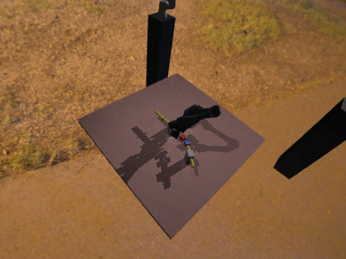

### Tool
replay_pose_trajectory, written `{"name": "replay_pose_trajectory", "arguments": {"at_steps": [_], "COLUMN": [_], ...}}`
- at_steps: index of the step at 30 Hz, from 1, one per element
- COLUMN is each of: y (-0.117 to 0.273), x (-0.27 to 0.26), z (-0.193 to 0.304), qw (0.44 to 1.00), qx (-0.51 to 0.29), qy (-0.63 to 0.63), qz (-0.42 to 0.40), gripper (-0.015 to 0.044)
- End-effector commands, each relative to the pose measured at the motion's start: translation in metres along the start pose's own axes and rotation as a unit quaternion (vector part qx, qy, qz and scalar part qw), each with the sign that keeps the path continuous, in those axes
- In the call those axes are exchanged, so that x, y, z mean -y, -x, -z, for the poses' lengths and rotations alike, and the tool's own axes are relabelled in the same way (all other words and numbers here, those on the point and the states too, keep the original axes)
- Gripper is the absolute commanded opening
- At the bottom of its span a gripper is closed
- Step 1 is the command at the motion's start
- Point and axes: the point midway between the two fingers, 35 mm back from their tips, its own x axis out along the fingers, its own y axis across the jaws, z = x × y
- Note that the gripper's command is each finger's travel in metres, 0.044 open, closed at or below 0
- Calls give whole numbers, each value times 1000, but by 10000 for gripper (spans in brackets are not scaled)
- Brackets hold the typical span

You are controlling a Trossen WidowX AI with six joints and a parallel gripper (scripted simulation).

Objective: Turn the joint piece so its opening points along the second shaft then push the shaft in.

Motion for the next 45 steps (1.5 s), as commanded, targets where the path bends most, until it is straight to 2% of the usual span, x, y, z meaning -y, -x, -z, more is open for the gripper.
{"name": "replay_pose_trajectory", "arguments": {"at_steps": [1,26,36,45], "y": [-3,-34,-34,-34], "x": [2,2,2,2], "z": [19,23,23,23], "qw": [1000,1000,1000,1000], "qx": [-5,-6,-6,-6], "qy": [-1,-1,-1,-1], "qz": [0,1,1,1], "gripper": [440,440,182,182]}}
